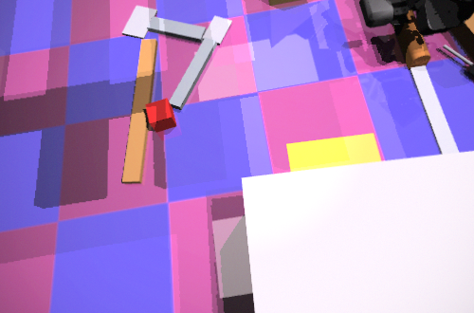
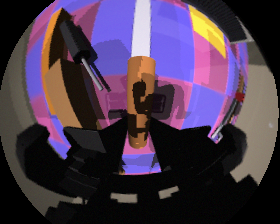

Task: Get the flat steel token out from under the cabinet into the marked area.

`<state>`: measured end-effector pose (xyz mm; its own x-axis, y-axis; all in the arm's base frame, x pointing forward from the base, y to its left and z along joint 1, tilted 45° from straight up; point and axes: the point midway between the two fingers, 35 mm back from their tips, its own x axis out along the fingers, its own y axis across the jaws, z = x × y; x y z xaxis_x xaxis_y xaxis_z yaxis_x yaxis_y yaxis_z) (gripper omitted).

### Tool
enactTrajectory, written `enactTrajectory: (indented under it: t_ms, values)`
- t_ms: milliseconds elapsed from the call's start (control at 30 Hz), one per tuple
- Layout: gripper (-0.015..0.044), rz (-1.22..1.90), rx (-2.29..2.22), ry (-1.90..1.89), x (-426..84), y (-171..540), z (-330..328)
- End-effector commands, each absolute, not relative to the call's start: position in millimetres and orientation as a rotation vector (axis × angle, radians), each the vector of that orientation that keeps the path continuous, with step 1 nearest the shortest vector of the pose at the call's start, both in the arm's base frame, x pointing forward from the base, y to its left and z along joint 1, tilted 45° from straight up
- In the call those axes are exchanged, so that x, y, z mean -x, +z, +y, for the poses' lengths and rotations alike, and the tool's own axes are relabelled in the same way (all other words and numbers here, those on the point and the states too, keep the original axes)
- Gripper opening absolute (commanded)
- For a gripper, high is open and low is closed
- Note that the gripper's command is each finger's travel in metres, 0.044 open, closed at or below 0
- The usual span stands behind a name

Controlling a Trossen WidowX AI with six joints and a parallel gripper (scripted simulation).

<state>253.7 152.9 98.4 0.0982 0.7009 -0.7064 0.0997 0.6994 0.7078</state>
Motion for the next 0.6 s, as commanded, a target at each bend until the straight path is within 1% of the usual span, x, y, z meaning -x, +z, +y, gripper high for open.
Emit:
enactTrajectory:
  t_ms: [0, 567]
  values:
    - [0.0000, 1.435, -0.743, 0.480, -254.8, 99.4, 152.6]
    - [0.0000, 1.478, -0.850, 0.386, -254.9, 99.3, 152.5]
